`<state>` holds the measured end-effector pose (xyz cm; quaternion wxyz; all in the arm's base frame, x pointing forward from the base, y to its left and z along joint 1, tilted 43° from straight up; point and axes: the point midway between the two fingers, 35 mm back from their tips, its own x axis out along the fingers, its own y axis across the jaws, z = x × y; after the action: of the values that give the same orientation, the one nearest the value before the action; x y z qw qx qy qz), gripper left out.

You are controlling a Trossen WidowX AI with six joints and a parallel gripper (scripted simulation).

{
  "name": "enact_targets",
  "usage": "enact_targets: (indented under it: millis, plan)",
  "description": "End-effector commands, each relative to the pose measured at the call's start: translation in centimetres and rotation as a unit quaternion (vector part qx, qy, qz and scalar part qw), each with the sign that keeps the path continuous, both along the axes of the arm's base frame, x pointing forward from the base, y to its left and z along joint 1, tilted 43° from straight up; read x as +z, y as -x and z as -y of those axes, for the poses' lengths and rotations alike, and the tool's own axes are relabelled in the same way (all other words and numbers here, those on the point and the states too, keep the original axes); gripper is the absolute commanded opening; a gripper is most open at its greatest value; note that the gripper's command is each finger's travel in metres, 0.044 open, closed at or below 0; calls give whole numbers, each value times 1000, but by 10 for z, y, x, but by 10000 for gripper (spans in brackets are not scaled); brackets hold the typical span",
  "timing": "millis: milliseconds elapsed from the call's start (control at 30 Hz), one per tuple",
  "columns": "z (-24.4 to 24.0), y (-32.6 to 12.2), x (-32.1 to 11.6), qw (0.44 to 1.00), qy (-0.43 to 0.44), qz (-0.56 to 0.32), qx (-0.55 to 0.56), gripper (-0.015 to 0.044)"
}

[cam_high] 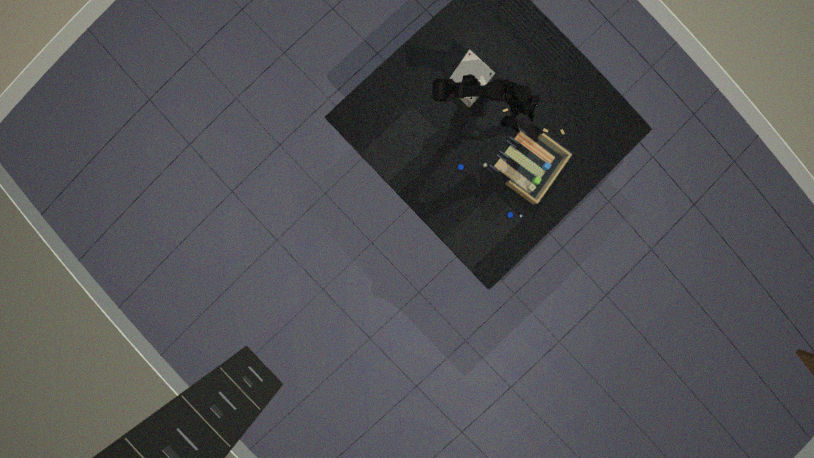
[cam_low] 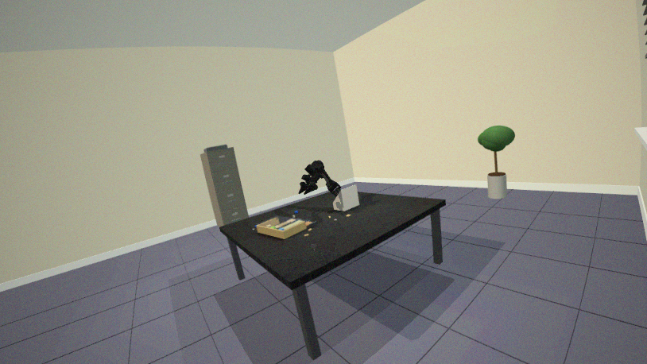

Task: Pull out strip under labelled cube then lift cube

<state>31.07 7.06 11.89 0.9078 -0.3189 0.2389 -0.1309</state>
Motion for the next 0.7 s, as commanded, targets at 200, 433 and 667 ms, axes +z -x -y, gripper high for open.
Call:
enact_targets:
  millis: [200,433,667]
  plan:
    - [10,-1,-2,999,17,-8,-27,400]
    - [31,-40,-1,991,46,-102,-79,216]
    - [75,-75,-2,962,58,-224,-146,33]
